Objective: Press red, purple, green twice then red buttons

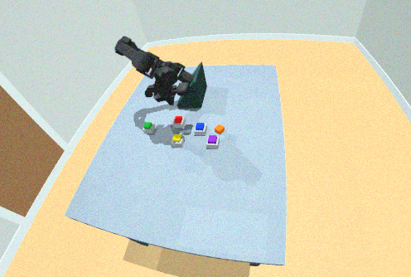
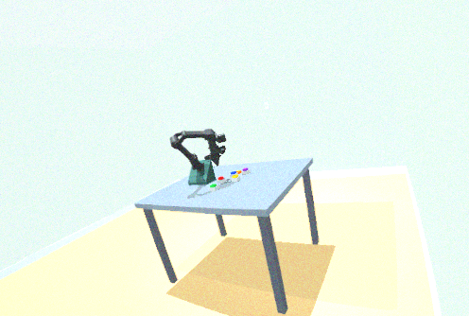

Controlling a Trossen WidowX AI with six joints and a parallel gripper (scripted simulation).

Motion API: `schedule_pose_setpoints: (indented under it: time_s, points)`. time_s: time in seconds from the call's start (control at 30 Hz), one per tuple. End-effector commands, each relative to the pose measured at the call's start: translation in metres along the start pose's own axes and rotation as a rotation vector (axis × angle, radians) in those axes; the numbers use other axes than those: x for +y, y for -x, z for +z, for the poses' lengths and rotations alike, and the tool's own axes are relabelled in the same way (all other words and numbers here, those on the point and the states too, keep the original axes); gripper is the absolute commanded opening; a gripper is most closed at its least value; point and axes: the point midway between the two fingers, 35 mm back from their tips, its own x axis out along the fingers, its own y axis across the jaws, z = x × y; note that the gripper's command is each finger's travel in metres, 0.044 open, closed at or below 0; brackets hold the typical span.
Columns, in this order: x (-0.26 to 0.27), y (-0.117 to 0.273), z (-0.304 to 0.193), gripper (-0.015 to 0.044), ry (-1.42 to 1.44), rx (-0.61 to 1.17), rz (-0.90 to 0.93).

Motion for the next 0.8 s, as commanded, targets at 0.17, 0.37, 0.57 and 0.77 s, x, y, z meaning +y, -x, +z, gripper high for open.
schedule_pose_setpoints:
  time_s: [0.17,0.37,0.57,0.77]
  points:
    - [0.002,-0.064,-0.004,0.002,-0.015,0.006,-0.007]
    - [0.002,-0.066,-0.004,0.002,-0.015,0.006,-0.006]
    - [0.002,-0.076,-0.004,0.002,-0.015,0.006,-0.006]
    - [0.002,-0.086,-0.004,0.002,-0.015,0.006,-0.006]
